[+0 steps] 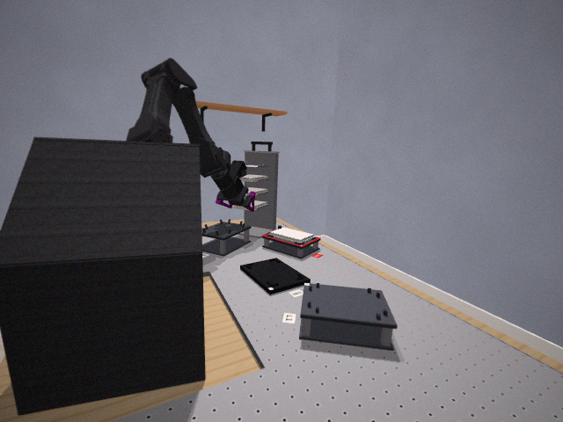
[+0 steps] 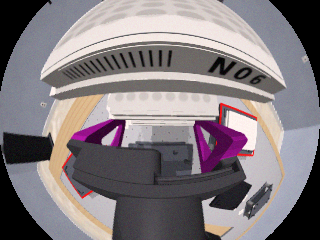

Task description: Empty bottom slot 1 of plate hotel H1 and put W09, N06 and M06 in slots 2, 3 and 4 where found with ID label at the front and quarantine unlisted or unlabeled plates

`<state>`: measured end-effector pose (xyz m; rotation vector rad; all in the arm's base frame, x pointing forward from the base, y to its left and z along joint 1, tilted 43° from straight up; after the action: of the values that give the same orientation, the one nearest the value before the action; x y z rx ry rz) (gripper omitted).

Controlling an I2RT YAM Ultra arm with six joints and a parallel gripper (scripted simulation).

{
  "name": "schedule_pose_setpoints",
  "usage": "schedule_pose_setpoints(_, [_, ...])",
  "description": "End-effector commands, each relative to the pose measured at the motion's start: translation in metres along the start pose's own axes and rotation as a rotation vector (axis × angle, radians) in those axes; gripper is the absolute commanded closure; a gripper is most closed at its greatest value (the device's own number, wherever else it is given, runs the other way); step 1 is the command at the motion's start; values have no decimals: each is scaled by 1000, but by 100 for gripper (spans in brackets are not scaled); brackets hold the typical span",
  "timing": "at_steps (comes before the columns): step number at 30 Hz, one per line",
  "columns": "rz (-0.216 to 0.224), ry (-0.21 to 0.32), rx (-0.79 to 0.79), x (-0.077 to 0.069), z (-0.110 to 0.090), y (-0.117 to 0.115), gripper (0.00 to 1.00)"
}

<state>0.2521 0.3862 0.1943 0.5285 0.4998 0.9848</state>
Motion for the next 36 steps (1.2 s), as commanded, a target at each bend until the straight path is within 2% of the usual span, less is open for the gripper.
schedule_pose_setpoints(1, [-4, -13, -1, 1, 8, 0, 0])
schedule_pose_setpoints(5, [-4, -13, -1, 1, 8, 0, 0])
schedule_pose_setpoints(6, [-4, -13, -1, 1, 8, 0, 15])
schedule_pose_setpoints(31, [-4, -13, -1, 1, 8, 0, 15])
schedule_pose_setpoints(32, [-5, -21, -5, 3, 16, 0, 15])
schedule_pose_setpoints(36, [9, -36, -9, -1, 23, 6, 15])
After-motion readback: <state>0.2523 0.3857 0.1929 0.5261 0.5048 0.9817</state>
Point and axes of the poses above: the point where the finger pads meet when closed, its own x axis out along the fingers, its own y axis across the jaws, z = x × y, the point moved 3 cm from there along -x, back along the fingers, and after that the axes turned 12 degrees about x, right-handed, at the moved point
